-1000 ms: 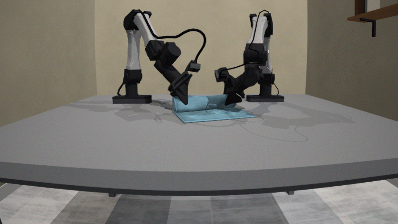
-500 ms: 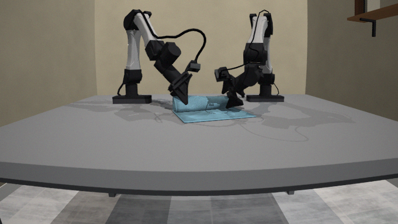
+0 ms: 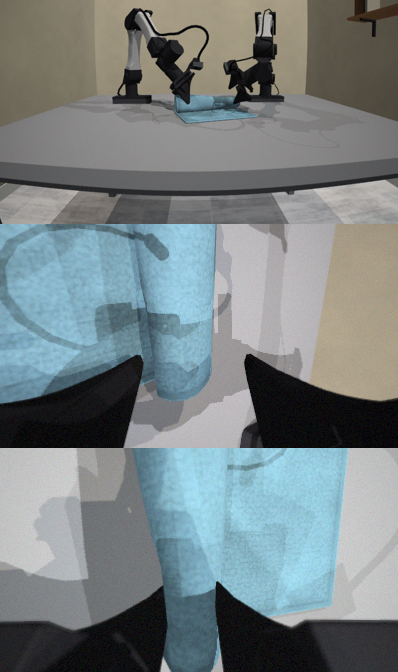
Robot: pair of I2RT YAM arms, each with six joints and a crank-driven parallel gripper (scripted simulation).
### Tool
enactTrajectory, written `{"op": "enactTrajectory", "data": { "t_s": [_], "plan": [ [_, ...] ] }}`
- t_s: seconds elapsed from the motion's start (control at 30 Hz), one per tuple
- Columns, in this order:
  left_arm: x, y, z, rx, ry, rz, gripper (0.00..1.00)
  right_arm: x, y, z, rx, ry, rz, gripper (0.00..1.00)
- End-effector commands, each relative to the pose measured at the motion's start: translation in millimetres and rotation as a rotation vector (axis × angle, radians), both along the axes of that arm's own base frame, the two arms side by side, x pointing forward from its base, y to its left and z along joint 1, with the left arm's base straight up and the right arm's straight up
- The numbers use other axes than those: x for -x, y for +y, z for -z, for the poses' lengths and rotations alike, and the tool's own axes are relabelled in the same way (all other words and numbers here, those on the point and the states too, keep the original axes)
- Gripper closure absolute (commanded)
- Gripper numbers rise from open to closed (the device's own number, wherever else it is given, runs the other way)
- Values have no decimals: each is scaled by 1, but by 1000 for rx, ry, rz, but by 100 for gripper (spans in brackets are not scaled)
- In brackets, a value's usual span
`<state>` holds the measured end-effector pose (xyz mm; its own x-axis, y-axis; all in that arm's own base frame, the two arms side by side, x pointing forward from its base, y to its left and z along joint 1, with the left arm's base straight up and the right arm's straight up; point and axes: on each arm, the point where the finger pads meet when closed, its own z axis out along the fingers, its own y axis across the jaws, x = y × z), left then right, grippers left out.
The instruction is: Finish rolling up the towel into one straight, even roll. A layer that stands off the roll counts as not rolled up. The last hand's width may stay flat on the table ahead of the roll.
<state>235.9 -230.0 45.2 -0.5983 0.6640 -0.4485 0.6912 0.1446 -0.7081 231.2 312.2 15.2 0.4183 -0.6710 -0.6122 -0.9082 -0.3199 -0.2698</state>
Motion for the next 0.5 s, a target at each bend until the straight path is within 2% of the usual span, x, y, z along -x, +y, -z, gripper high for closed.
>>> {"op": "enactTrajectory", "data": {
  "t_s": [0.0, 0.1, 0.27, 0.47],
  "plan": [
    [-5, 16, -17, 2, -2, 34, 15, 2, -2, 0, 40, 106, 2, 64],
    [-7, 19, -19, 2, -2, 34, 15, 2, -2, 0, 50, 129, 2, 64],
    [-8, 22, -22, -1, -13, 33, 14, 2, -2, -1, 103, 255, 3, 64],
    [-4, 16, -23, -39, -164, 16, 12, 2, -2, -3, 175, 425, 3, 64]
  ]
}}
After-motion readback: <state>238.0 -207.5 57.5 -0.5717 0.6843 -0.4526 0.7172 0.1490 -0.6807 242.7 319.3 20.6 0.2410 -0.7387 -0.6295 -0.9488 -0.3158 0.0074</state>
